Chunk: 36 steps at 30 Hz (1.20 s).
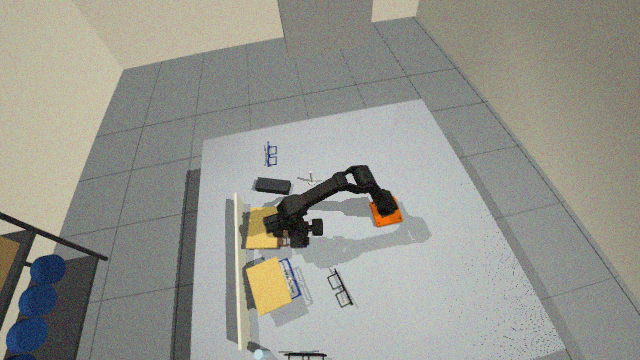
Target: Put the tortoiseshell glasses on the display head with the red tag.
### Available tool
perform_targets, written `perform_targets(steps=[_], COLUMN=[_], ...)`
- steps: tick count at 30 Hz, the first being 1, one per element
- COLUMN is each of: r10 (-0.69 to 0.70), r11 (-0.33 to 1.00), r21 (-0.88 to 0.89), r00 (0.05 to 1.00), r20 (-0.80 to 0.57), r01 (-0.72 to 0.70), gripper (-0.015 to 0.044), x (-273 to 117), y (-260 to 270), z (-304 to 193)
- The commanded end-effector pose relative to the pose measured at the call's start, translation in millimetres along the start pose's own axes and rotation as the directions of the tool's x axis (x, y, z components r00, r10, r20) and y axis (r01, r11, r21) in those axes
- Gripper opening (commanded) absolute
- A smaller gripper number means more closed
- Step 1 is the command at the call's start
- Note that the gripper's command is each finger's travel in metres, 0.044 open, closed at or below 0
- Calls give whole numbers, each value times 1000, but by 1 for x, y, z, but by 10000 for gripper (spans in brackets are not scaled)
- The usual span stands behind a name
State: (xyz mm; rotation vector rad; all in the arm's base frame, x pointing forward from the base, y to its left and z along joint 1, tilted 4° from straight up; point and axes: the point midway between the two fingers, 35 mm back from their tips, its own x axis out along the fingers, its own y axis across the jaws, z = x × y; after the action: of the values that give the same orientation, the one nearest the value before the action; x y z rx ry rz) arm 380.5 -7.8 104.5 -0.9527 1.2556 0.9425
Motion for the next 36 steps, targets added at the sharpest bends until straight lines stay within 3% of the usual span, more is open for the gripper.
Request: perform_targets(steps=[1,36], r10=[-7,-10], r11=[1000,1000], r21=[-3,-3], r00=[1000,1000], r20=[5,5], r01=[7,10], gripper=[0,0], x=[-2,-3], y=[-8,-52], z=[1,1])
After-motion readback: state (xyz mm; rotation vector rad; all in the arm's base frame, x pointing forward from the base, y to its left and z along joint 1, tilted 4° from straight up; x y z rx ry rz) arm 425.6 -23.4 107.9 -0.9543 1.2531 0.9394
